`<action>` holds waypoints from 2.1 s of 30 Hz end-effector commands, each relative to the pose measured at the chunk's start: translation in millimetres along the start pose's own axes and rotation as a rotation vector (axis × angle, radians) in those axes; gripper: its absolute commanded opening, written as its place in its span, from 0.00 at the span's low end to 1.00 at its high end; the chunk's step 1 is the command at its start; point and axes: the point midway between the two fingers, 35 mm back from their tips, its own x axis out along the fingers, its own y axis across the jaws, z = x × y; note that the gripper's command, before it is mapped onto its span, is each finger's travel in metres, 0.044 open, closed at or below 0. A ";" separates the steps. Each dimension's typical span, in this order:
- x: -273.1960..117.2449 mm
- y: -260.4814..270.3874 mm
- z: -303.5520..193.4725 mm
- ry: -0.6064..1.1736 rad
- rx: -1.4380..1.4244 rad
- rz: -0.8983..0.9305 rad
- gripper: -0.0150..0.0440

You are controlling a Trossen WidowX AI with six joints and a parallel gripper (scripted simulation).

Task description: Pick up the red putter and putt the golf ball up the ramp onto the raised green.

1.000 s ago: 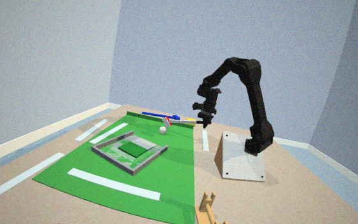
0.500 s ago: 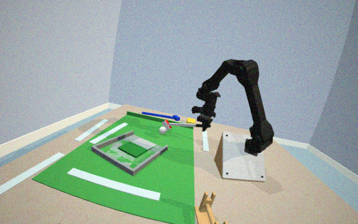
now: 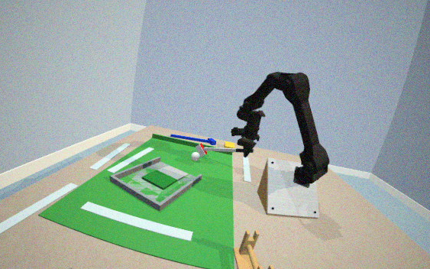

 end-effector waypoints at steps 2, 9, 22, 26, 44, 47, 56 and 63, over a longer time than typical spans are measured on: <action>-0.3 -16.5 0.8 -0.011 0.003 -0.002 0.25; 0.8 -13.2 -0.7 -0.006 0.007 0.002 0.25; 0.9 122.7 1.2 -0.007 0.002 0.007 0.25; 0.9 122.7 1.2 -0.007 0.002 0.007 0.25; -51.0 121.5 1.2 -0.006 0.008 0.008 0.25; -51.0 121.5 1.2 -0.006 0.008 0.008 0.25; -51.0 121.5 1.2 -0.006 0.008 0.008 0.25; -51.0 121.5 1.2 -0.006 0.008 0.008 0.25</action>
